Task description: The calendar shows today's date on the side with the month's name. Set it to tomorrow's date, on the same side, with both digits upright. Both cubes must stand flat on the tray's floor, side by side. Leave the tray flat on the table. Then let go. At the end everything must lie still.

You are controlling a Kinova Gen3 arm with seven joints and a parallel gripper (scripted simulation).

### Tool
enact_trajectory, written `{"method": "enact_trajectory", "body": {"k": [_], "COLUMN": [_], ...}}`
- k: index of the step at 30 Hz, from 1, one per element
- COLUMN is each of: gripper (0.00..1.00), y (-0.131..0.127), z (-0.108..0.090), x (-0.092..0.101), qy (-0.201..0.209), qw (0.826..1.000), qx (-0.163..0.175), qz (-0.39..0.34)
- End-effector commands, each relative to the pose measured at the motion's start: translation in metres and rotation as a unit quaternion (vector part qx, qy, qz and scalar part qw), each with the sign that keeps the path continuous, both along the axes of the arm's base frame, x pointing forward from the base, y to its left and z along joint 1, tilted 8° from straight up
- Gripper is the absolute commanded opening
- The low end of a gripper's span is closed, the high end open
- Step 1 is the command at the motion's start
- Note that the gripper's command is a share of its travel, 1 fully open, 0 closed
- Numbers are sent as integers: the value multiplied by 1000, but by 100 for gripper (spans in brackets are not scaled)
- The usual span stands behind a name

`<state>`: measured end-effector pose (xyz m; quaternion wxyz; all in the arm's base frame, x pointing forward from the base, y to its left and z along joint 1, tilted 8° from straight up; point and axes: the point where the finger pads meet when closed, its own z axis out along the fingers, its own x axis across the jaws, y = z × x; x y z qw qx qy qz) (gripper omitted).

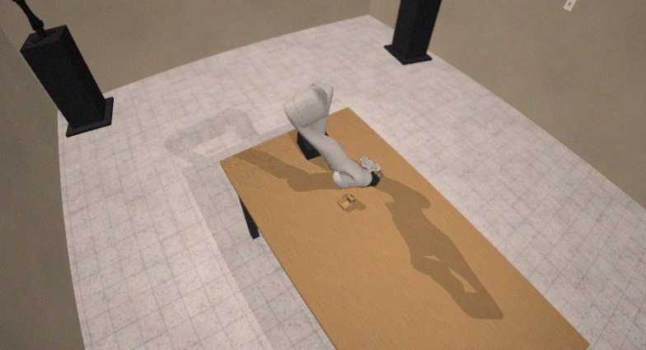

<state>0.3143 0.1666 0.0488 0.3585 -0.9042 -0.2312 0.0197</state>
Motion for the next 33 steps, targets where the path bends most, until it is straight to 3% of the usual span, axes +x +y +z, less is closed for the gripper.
{"method": "enact_trajectory", "body": {"k": [1,22,33], "gripper": [60,60,60], "y": [1,1,1], "z": [2,-13,-33], "x": [-3,1,6], "qy": [3,1,-1], "qw": [1000,1000,1000], "qx": [4,4,3], "qz": [3,2,0]}}
